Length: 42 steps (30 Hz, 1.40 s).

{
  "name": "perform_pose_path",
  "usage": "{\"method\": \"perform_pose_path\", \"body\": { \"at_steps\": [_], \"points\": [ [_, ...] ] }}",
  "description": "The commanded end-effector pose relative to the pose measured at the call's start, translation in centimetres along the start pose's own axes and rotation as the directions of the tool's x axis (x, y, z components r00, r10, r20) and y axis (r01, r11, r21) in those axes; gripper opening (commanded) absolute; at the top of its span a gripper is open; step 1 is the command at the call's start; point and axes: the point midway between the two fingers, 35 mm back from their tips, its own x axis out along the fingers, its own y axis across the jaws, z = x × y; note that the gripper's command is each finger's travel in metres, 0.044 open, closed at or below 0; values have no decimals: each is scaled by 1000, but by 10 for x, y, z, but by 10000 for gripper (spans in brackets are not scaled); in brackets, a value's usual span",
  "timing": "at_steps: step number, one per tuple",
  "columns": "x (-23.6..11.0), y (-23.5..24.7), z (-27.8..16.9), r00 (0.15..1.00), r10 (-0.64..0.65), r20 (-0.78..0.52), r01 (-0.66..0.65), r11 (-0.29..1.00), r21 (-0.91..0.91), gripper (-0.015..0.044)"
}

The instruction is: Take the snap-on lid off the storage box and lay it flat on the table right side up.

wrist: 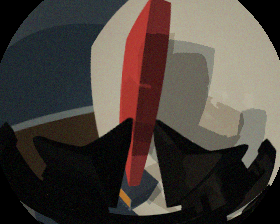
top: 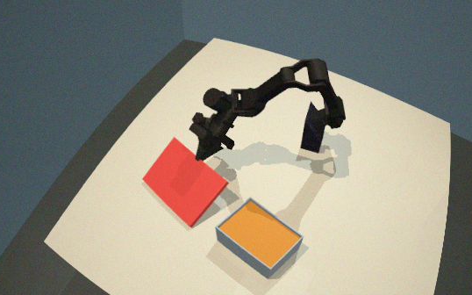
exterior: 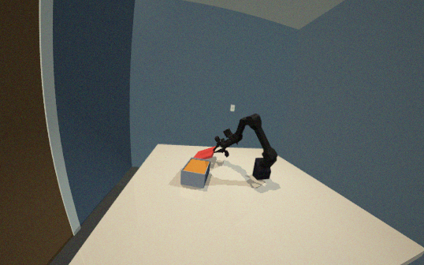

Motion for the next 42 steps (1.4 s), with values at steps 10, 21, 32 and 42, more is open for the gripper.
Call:
{"method": "perform_pose_path", "body": {
  "at_steps": [10,21,32,42],
  "points": [
    [10,-18,-3,1000,-24,-2,24,1000,10,0],
    [10,-13,-1,1000,-23,-2,23,1000,10,79],
    [10,-14,-2,1000,-23,-2,23,1000,10,301],
    [-7,-29,-2,1000,-24,-1,24,1000,10,440]
  ]
}}
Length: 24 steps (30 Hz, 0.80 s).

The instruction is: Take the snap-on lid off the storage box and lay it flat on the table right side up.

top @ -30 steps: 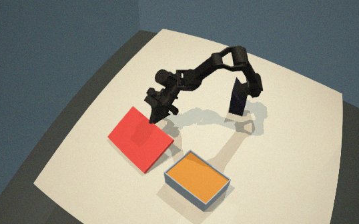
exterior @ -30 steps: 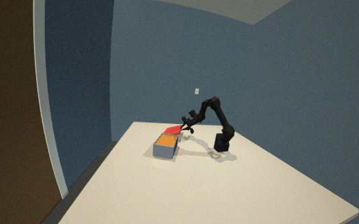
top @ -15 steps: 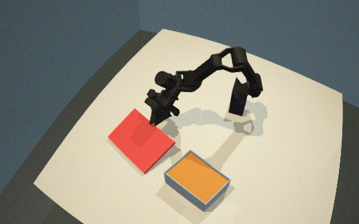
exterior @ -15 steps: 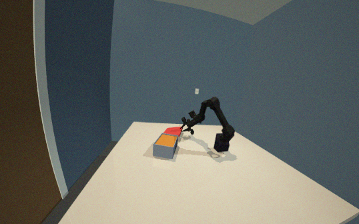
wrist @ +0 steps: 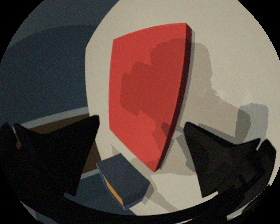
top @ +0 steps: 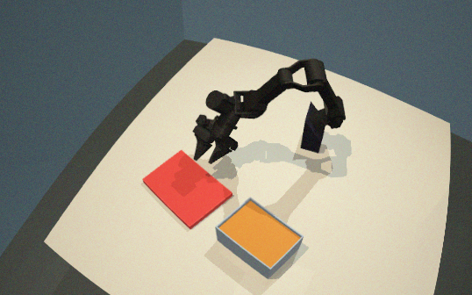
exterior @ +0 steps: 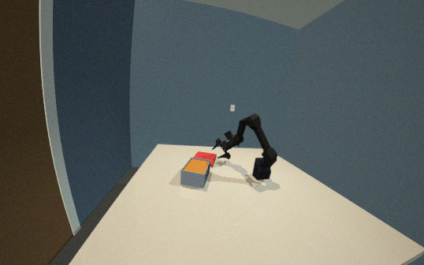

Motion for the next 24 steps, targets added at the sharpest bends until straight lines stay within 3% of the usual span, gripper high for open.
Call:
{"method": "perform_pose_path", "body": {
  "at_steps": [1,24],
  "points": [
    [-8,-8,-1,1000,-2,-3,2,1000,1,440],
    [-44,-38,0,1000,-5,0,5,1000,2,440]
  ]
}}
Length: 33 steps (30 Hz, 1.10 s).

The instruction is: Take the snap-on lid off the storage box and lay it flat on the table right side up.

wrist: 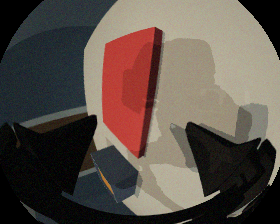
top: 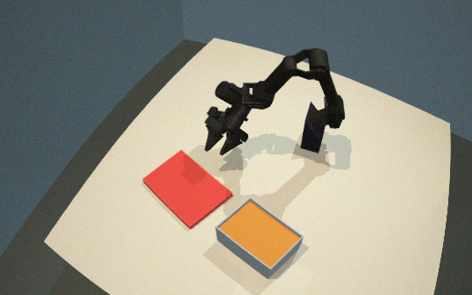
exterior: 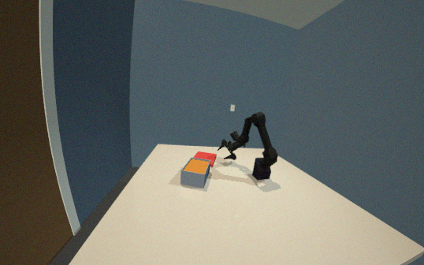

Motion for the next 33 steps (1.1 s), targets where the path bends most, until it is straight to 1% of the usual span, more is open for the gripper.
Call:
{"method": "perform_pose_path", "body": {
  "at_steps": [1,6,33],
  "points": [
    [-8,-7,-2,1000,-1,-4,1,1000,1,440],
    [-9,1,0,1000,-1,-4,1,1000,0,440],
    [-56,28,2,1000,-2,-1,2,1000,0,440]
  ]
}}
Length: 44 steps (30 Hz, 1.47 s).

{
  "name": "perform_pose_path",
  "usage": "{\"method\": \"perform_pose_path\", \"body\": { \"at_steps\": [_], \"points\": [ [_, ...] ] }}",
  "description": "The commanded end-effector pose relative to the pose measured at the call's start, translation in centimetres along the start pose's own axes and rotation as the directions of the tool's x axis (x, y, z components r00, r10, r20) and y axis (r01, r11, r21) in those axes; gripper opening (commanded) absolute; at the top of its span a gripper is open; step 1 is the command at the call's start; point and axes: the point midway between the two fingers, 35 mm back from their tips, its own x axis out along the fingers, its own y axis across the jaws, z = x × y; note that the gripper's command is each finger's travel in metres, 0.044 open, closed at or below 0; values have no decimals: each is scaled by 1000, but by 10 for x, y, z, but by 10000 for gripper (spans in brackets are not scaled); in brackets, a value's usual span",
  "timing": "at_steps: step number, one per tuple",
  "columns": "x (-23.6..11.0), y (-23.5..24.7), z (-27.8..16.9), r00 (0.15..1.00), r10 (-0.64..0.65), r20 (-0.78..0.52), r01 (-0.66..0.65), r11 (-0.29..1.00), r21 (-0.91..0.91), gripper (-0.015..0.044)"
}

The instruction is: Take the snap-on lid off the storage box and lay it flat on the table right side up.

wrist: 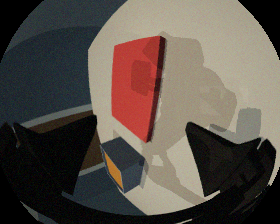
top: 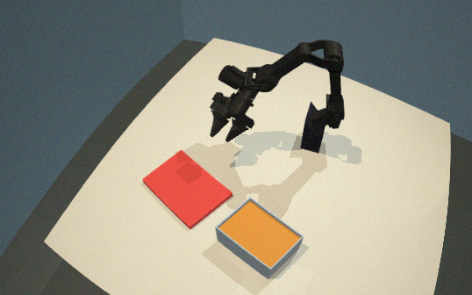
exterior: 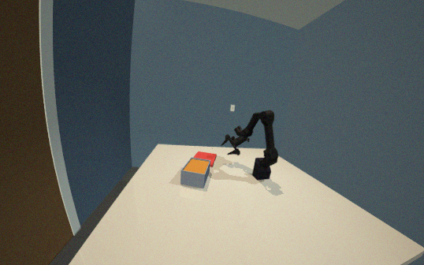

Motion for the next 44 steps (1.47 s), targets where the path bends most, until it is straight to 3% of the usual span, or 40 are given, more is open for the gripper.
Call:
{"method": "perform_pose_path", "body": {
  "at_steps": [1,13,44],
  "points": [
    [-9,9,2,1000,8,6,-8,1000,-14,440],
    [-29,20,2,1000,7,7,-7,1000,-14,440],
    [-25,15,0,1000,7,7,-7,1000,-14,440]
  ]
}}
